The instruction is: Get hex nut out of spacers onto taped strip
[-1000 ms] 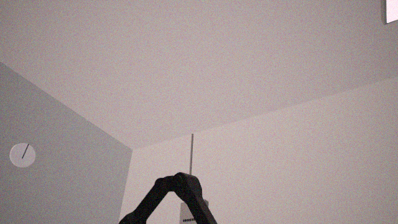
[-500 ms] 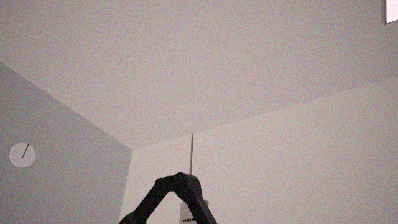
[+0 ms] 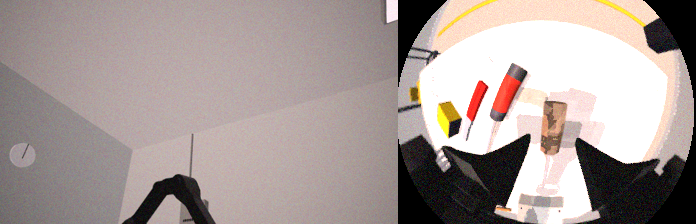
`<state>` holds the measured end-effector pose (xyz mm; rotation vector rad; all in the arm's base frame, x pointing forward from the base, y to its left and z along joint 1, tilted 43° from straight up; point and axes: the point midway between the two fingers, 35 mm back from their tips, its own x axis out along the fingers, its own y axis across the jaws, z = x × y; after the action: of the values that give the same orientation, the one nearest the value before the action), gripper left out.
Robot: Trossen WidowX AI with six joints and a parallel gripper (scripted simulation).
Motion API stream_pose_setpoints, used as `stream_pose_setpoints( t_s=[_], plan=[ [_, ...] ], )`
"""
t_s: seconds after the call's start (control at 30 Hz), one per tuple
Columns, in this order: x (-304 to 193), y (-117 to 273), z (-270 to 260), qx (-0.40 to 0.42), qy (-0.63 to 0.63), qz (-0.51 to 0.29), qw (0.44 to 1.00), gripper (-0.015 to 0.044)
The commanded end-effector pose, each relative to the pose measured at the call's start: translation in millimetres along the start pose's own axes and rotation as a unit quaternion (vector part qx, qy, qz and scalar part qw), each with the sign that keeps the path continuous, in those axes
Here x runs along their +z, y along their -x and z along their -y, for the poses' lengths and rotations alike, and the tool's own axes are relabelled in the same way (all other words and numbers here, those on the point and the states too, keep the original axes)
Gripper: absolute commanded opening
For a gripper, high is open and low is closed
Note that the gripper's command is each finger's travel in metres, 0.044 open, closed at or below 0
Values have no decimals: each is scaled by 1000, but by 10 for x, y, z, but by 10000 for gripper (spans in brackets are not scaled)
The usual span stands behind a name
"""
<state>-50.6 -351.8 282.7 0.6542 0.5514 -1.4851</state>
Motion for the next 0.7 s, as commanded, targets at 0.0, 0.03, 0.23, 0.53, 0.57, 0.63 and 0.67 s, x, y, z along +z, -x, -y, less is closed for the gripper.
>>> stream_pose_setpoints(
  t_s=[0.0,0.03,0.23,0.53,0.57,0.63,0.67],
  plan=[
    [-33,-108,11,-1,-3,-8,1000,280],
    [-33,-125,11,-1,-3,-8,1000,280],
    [-33,-223,11,-1,-3,-8,1000,280],
    [-38,-369,10,-1,-3,-8,1000,280],
    [-39,-385,10,-1,-3,-8,1000,280],
    [-41,-418,9,-1,-3,-8,1000,280],
    [-42,-434,9,-1,-3,-8,1000,280]
  ],
)
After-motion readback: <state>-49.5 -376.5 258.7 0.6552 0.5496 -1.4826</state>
